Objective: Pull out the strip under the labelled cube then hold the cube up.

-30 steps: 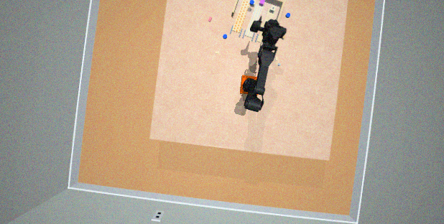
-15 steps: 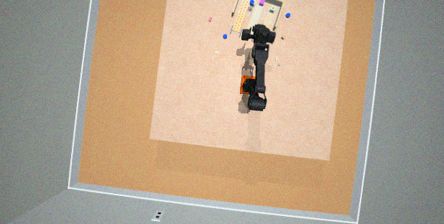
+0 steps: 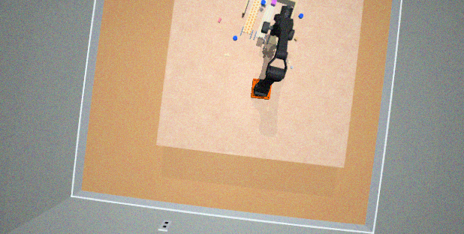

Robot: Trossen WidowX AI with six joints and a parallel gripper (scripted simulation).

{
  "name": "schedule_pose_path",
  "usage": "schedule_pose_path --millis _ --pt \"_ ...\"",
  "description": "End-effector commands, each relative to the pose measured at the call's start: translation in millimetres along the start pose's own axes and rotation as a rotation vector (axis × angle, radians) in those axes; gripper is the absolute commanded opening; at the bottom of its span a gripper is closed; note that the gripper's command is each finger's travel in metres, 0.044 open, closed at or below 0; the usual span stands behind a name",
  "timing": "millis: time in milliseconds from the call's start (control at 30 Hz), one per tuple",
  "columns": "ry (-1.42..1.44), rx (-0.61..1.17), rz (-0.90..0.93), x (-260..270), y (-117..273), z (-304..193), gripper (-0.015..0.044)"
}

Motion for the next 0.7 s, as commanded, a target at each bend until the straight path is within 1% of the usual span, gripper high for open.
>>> schedule_pose_path --millis 0,100,267,667 --pt "-0.048 0.164 -0.034 -14 -21 7 0.0000" --pt "-0.067 0.235 -0.045 -18 -30 8 0.0000" --pt "-0.067 0.235 -0.045 -18 -33 8 0.0000" --pt "-0.067 0.235 -0.045 -18 -52 5 0.0000"
Point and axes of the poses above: the point midway between the two fingers, 35 mm back from their tips, its own y axis back along the fingers, its own x axis across the jaws, z = x × y, the point moved 4 cm from there along y, back along the fingers, and after that the axes turned 5 degrees about -y, right-handed, at the moved point
